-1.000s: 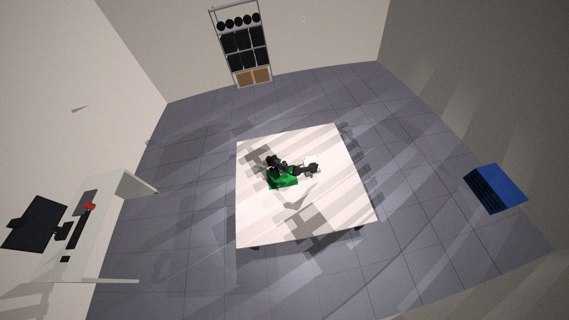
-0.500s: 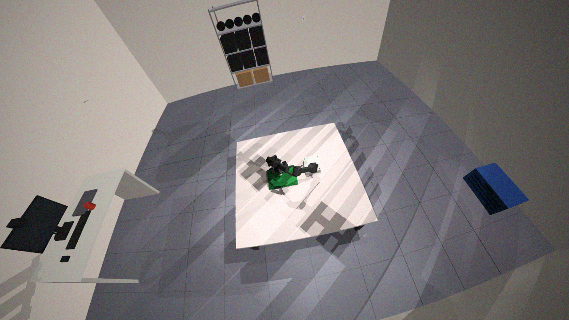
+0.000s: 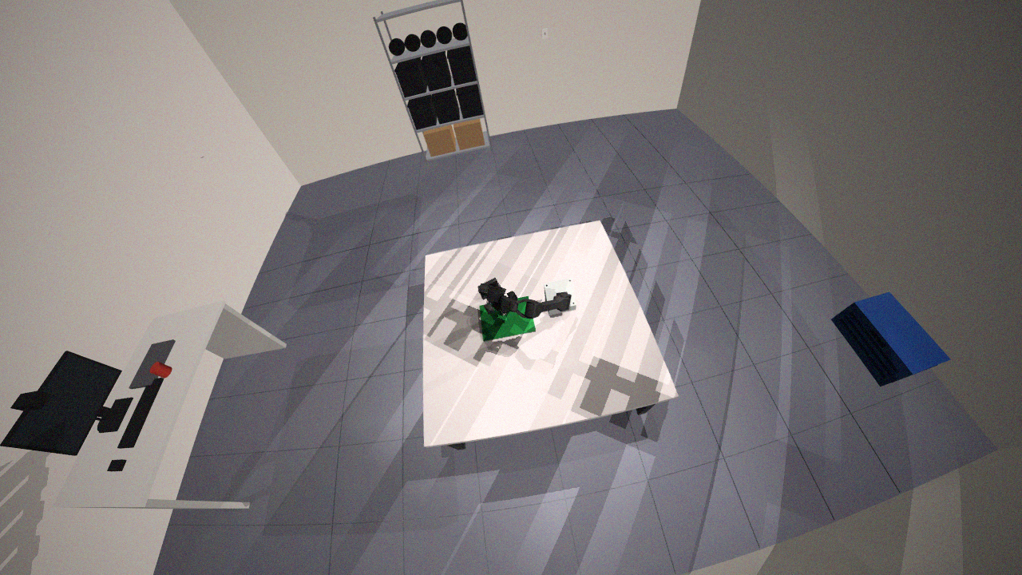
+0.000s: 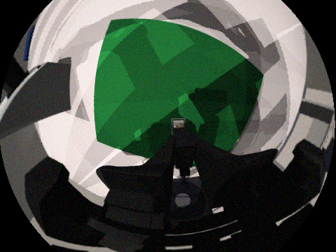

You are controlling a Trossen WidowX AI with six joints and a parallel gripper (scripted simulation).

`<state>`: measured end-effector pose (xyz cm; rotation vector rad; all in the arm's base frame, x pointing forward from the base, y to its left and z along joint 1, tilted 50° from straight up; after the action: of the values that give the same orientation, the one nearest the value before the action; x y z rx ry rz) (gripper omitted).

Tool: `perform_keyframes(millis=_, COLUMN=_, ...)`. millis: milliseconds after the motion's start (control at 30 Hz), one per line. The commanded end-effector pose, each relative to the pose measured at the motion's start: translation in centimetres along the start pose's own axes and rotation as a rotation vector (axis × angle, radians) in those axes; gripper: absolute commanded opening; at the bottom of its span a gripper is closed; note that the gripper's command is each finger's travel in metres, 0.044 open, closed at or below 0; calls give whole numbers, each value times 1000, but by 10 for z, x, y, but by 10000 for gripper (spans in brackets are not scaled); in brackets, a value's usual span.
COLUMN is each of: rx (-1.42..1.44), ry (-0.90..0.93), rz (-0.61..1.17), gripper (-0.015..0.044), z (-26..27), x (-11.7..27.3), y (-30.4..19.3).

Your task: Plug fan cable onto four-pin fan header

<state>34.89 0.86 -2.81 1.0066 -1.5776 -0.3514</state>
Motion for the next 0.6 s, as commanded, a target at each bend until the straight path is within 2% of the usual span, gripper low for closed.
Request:
perform_keyframes(millis=0, rx=-6, ry=-5, rz=-3, gripper=0, z=-2, x=0, y=1)
perform_keyframes(millis=567, rx=-5, ry=-5, rz=-3, gripper=0, z=-2, x=-3, y=1)
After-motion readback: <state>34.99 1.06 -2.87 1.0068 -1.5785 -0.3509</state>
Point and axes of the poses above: the point midway between the two fingers, 35 mm back from their tips, its own x axis back along the fingers, its own z axis across the jaws, y = z × x, the point moved 1 cm from there along x, back along the fingers, and after that the axes turned 2 degrees about x, right-handed, at the moved point
